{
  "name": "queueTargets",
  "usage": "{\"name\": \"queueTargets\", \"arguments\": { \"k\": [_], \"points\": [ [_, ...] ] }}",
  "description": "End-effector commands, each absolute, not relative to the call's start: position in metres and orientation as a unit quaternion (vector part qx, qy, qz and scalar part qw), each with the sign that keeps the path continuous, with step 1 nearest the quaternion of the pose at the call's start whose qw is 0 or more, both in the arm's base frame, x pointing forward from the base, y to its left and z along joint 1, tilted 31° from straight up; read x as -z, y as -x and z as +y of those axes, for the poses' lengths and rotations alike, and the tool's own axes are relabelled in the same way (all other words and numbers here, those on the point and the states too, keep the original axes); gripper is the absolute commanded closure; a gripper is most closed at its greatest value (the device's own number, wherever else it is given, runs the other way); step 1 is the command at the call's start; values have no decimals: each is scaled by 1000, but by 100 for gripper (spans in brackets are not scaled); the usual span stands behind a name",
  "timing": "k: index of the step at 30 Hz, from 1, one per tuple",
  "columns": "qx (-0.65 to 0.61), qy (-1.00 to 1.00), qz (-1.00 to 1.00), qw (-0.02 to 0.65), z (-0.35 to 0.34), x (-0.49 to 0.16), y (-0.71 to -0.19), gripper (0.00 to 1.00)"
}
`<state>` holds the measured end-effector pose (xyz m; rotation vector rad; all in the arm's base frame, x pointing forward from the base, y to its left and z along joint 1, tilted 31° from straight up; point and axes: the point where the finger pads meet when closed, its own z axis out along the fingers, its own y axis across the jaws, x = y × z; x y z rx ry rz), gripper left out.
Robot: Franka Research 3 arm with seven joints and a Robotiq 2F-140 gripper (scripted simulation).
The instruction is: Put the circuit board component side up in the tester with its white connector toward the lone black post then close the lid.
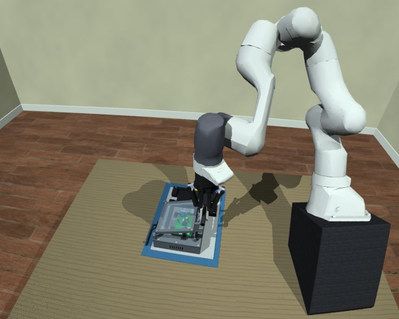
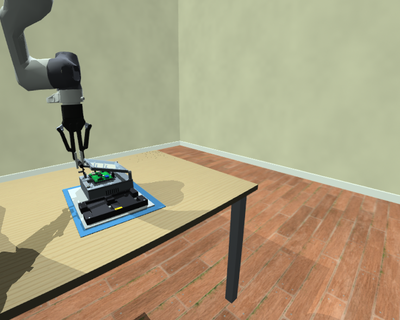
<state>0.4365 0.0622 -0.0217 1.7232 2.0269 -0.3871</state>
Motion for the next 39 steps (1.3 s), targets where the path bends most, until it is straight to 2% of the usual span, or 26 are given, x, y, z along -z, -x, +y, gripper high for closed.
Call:
{"name": "queueTargets", "arguments": {
  "k": [1,39],
  "points": [
    [139,-629,731,226,56,30,-435,100],
    [139,-629,731,226,38,60,-436,100]
  ]
}}
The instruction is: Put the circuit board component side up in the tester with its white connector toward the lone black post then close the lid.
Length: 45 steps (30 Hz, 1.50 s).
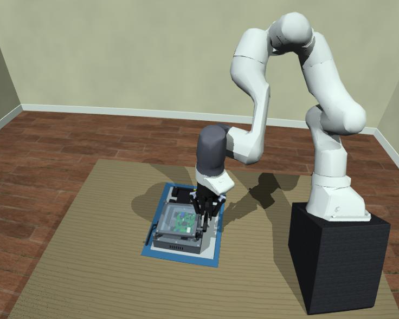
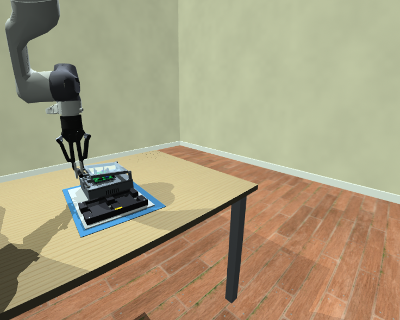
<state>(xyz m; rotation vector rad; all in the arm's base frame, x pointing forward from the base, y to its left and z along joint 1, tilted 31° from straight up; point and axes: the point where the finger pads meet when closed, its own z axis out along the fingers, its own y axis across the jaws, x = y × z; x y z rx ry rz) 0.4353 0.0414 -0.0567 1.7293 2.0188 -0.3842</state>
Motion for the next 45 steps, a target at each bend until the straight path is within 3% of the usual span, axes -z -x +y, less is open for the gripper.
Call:
{"name": "queueTargets", "arguments": {
  "k": [1,45],
  "points": [
    [139,-629,731,226,38,60,-436,100],
    [140,-629,731,226,34,67,-437,100]
  ]
}}
